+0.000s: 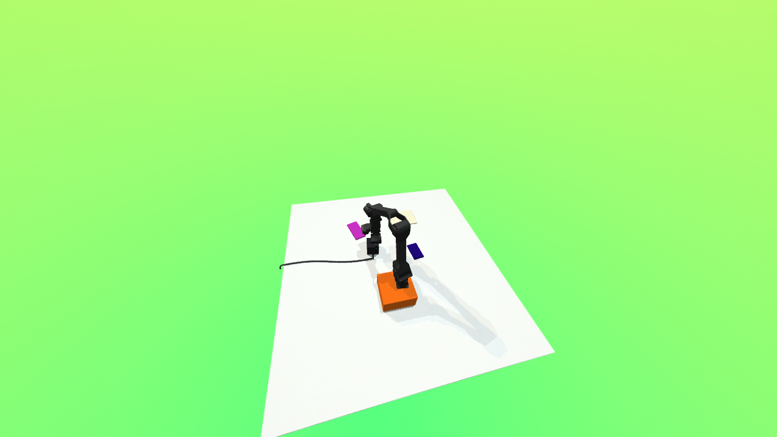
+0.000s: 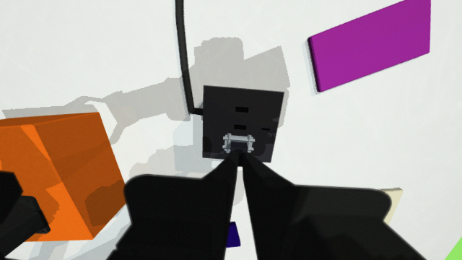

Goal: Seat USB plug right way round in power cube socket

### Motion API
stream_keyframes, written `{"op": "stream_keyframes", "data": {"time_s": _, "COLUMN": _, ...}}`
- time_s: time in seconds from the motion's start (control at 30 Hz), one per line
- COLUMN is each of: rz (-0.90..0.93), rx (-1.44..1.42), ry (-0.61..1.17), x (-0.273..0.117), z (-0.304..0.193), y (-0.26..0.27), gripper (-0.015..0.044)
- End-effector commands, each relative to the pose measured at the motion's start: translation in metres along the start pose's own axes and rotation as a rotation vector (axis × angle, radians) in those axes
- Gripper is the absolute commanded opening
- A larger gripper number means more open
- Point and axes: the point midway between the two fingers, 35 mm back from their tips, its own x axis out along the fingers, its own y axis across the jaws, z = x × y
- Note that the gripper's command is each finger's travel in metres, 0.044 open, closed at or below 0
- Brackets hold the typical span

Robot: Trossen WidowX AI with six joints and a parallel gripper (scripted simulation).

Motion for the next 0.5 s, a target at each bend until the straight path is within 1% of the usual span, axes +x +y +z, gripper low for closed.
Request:
{"op": "stream_keyframes", "data": {"time_s": 0.0, "rz": 0.0, "rx": 0.005, "ry": 0.0, "x": 0.0009, "z": 0.0001, "y": -0.0001, "gripper": 0.0}}
{"op": "stream_keyframes", "data": {"time_s": 0.47, "rz": 0.0, "rx": 0.005, "ry": 0.0, "x": 0.0025, "z": 0.0001, "y": -0.0001, "gripper": 0.0}}
